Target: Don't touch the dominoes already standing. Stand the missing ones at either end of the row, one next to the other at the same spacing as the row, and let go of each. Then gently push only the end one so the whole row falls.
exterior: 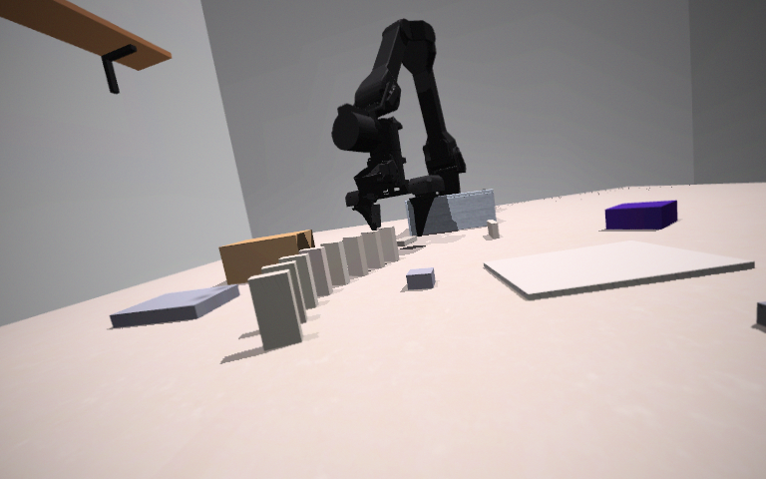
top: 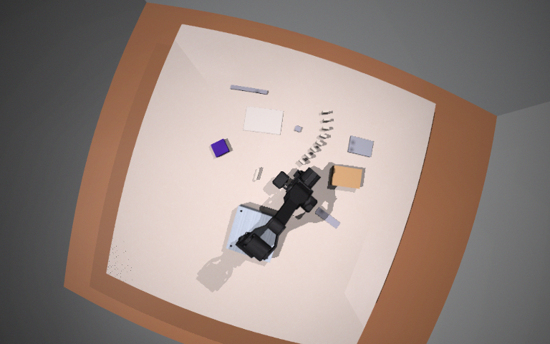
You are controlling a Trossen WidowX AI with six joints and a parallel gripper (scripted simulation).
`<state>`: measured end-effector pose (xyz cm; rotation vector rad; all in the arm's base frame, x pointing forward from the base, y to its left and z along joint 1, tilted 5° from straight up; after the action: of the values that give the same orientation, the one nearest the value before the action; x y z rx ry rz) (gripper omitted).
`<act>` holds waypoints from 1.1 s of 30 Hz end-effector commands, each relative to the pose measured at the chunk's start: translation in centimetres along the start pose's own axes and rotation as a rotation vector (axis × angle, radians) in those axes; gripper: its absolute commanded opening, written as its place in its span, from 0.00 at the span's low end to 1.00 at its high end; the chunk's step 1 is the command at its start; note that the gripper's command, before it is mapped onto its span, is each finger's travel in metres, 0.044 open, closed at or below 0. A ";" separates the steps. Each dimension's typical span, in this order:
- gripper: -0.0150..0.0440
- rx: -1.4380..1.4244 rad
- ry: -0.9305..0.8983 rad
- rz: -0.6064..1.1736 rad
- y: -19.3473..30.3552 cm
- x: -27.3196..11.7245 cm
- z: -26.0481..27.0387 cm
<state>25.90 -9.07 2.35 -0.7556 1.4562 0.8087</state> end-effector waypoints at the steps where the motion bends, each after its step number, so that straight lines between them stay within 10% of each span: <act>1: 1.00 -0.006 0.008 0.013 0.4 0.8 -0.1; 11: 1.00 -0.006 0.008 0.013 0.4 1.5 -0.2; 24: 0.44 -0.006 0.008 0.013 0.4 1.5 -0.2; 33: 0.44 -0.006 0.008 0.013 0.4 1.5 -0.2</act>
<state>25.55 -8.95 0.95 -0.7502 1.4631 0.8155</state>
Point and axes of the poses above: the point midway between the two fingers, 35 mm back from their tips, its own x axis out along the fingers, its own z axis across the jaws, y = z × x, the point moved 6 cm from there along -x, back along the fingers, and after that the axes turned 14 degrees about x, right-handed, at the moved point
